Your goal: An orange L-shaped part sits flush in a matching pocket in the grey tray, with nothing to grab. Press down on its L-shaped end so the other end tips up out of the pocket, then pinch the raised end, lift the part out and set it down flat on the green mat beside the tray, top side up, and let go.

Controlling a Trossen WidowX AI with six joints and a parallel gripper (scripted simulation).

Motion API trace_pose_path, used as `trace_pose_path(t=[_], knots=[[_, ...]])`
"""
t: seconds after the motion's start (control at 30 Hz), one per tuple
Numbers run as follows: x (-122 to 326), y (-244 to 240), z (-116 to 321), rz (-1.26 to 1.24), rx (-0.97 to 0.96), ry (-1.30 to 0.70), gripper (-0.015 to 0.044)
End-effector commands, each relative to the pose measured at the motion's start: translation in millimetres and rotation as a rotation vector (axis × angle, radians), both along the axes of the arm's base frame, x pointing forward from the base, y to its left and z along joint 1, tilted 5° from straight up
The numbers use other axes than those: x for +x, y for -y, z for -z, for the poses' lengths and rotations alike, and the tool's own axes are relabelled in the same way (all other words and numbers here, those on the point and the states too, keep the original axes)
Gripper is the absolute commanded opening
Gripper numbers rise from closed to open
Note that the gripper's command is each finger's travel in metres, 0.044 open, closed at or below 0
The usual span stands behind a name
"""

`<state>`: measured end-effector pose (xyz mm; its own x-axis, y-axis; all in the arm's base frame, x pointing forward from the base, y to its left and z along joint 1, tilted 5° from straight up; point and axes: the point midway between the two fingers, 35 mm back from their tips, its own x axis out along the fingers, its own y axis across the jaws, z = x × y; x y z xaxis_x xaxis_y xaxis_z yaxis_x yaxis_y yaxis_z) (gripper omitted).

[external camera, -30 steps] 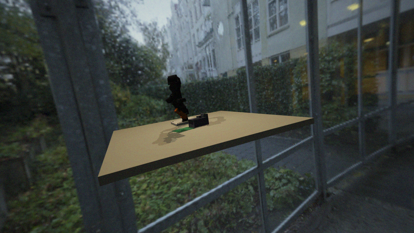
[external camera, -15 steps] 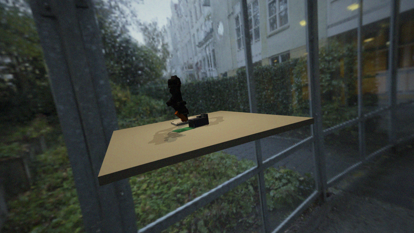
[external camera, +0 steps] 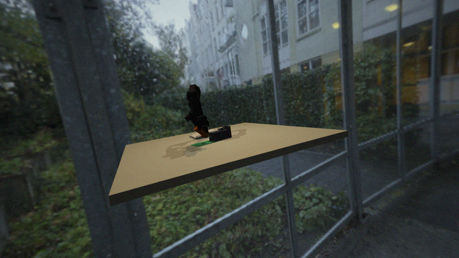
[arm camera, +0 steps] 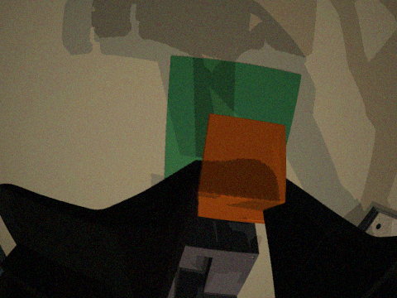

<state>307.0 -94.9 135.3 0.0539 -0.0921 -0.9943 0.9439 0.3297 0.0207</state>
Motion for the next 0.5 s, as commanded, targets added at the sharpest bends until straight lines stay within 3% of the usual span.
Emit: trace_pose_path(t=[0.0, 0.47], knots=[[-1.4, -0.2, 9.9, -0.004, 0.006, -0.008, 0.0], [-0.6, 1.7, 32.0, -0.004, 0.005, -0.008, 0.0]])
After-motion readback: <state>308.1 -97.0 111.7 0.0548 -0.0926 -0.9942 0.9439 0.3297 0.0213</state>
